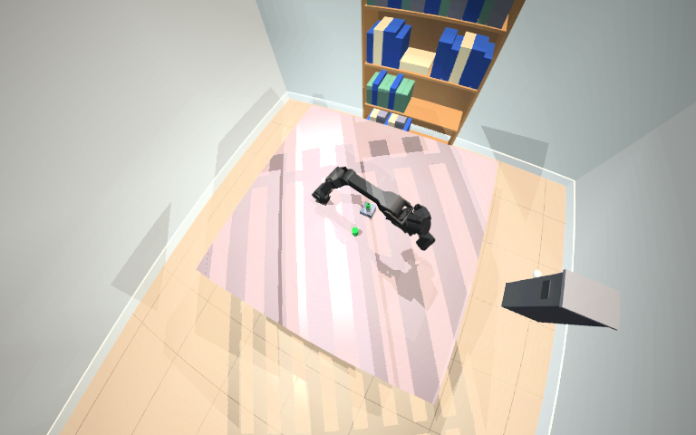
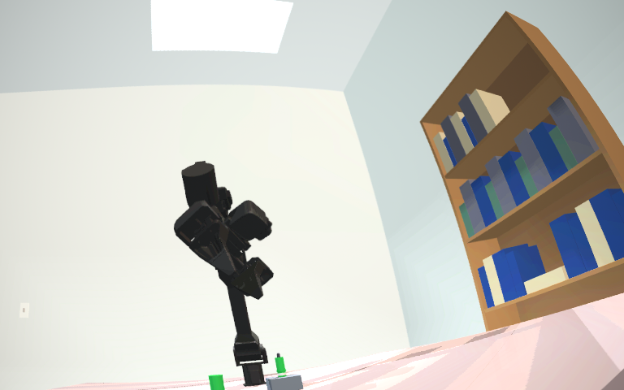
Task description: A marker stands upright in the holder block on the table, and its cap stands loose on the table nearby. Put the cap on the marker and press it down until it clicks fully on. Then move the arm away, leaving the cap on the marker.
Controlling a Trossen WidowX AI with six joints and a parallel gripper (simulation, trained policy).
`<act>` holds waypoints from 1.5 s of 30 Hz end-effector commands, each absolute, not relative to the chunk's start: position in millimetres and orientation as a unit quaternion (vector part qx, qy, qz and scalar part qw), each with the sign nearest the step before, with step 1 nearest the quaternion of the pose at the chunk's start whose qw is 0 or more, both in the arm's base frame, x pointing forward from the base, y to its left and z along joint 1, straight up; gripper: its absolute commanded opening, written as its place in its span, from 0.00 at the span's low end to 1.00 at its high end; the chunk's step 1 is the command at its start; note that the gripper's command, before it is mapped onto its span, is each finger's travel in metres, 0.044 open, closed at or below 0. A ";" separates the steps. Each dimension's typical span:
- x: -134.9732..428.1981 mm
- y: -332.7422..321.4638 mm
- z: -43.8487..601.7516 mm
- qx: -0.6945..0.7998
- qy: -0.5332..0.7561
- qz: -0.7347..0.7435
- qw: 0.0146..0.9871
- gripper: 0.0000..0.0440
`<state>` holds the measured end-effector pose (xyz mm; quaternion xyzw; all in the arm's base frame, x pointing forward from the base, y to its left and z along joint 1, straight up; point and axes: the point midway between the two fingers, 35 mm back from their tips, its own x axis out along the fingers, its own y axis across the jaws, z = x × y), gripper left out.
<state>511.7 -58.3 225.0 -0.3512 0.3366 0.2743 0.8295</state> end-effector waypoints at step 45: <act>365.2 -97.8 183.9 -0.287 0.590 0.259 0.709 0.72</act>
